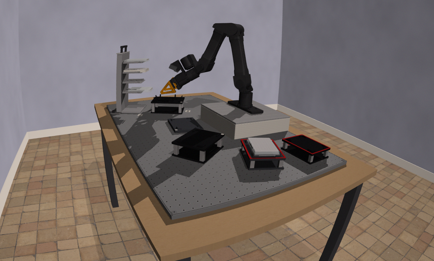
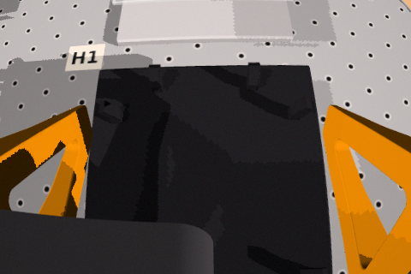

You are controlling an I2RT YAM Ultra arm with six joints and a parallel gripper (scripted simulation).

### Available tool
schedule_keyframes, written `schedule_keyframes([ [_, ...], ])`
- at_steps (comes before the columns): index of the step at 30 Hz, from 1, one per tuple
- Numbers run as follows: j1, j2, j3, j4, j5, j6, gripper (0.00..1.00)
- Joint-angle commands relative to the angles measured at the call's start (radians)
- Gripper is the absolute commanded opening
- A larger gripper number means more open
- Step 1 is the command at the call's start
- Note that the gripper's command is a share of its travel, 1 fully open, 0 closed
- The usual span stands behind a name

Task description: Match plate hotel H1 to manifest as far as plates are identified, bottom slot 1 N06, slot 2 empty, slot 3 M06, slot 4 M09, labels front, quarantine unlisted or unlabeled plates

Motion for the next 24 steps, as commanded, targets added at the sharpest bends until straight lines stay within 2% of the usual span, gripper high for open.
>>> schedule_keyframes([
  [1,-0.01,-0.035,-0.013,0.025,-0.019,-0.012,1.0],
  [2,-0.012,-0.042,0.003,0.026,-0.022,-0.014,1.0],
  [3,-0.016,-0.045,-0.024,0.026,-0.024,-0.015,1.0],
  [13,-0.045,-0.092,-0.081,0.023,-0.048,-0.033,1.0],
  [15,-0.04,-0.096,-0.048,0.027,-0.049,-0.034,1.0],
  [18,-0.037,-0.096,-0.047,0.027,-0.049,-0.033,1.0],
  [19,-0.036,-0.047,-0.078,0.041,-0.049,-0.033,0.0],
  [24,-0.036,-0.06,-0.065,0.035,-0.044,-0.027,0.0],
])
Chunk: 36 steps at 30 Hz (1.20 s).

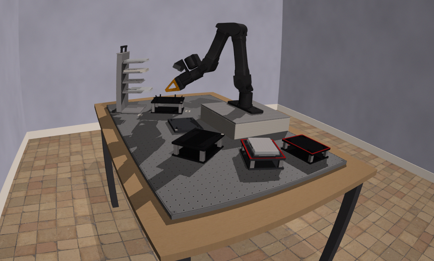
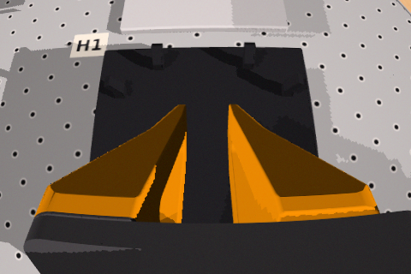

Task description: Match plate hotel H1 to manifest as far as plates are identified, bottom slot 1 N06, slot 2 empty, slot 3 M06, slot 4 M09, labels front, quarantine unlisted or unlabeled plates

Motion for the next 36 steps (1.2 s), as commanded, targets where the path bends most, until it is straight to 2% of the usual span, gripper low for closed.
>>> schedule_keyframes([
  [1,0.0,-0.003,0.001,0.018,-0.009,-0.002,0.0],
  [21,0.0,-0.003,0.001,0.018,-0.009,-0.002,0.0],
  [22,0.005,0.016,-0.001,0.029,-0.014,-0.005,0.0],
  [24,0.013,0.018,0.027,0.03,-0.012,0.0,0.0],
  [28,0.016,0.008,0.031,0.03,-0.01,0.005,0.0],
  [36,0.023,0.036,0.049,0.024,0.007,0.013,0.0],
])
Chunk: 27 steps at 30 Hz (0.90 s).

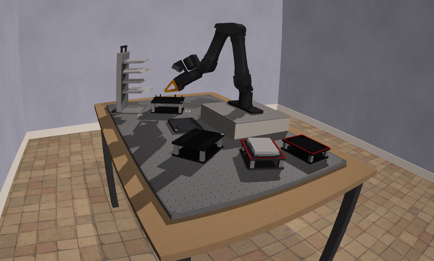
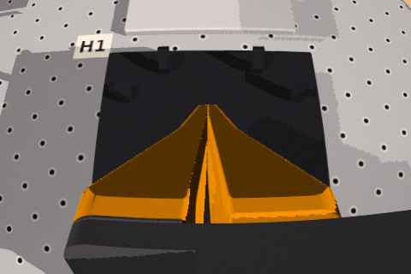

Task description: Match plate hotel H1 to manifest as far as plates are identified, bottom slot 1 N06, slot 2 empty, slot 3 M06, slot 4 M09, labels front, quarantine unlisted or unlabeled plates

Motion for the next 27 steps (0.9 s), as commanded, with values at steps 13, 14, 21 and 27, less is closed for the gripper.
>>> schedule_keyframes([
  [13,0.023,0.028,0.063,0.008,0.014,0.017,0.0],
  [14,0.024,0.034,0.066,0.006,0.015,0.018,0.0],
  [21,0.032,0.048,0.083,0.005,0.022,0.023,0.0],
  [27,0.032,0.053,0.093,0.004,0.024,0.025,0.0],
])
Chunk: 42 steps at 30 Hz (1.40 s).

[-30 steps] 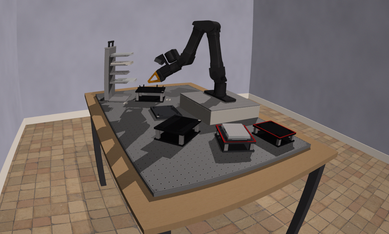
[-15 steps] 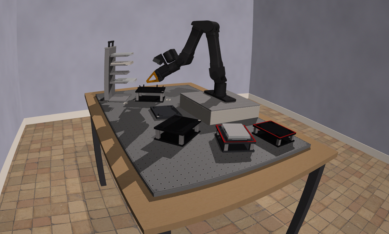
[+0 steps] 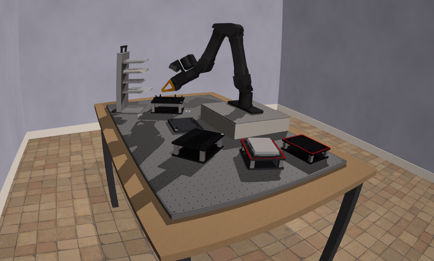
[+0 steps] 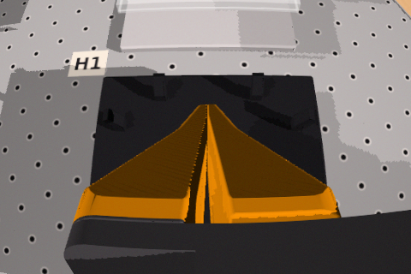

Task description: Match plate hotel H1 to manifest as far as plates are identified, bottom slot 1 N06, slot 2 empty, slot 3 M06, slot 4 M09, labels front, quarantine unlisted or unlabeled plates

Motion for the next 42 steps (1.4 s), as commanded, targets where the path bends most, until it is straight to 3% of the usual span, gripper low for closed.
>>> schedule_keyframes([
  [1,0.012,0.015,0.038,0.008,0.003,0.01,0.0],
  [16,0.023,0.037,0.069,0.002,0.017,0.018,0.0],
  [17,0.023,0.003,0.071,0.0,0.013,0.018,0.0],
  [21,0.031,0.046,0.081,-0.002,0.019,0.021,0.0],
  [42,0.047,0.076,0.128,-0.011,0.036,0.031,0.0],
])
